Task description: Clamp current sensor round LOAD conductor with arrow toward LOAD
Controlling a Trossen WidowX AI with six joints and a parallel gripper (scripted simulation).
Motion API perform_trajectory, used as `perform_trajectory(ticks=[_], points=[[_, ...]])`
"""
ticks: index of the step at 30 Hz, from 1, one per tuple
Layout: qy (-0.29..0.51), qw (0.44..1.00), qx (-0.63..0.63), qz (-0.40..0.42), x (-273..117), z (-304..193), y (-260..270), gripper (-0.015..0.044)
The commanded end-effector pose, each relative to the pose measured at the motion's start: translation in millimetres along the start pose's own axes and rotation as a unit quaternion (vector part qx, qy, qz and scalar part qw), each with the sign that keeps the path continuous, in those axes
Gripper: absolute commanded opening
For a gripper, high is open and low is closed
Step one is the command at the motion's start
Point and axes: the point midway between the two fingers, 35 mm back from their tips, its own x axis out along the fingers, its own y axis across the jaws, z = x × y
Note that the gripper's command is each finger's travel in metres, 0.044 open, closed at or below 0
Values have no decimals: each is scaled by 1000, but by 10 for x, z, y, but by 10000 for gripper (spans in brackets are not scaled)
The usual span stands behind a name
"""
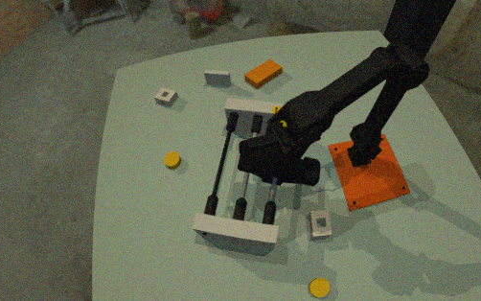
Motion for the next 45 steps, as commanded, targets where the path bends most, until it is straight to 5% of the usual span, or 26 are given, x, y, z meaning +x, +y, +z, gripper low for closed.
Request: perform_trajectory(ticks=[1,13,17,36,45], points=[[2,1000,-1,-1,-5,-8,2,131],[2,1000,-2,-7,-11,-7,4,440],[0,1000,0,-1,-6,-1,2,350],[0,1000,0,-1,-6,-1,2,223],[1,1000,-1,2,-15,-7,1,0]])
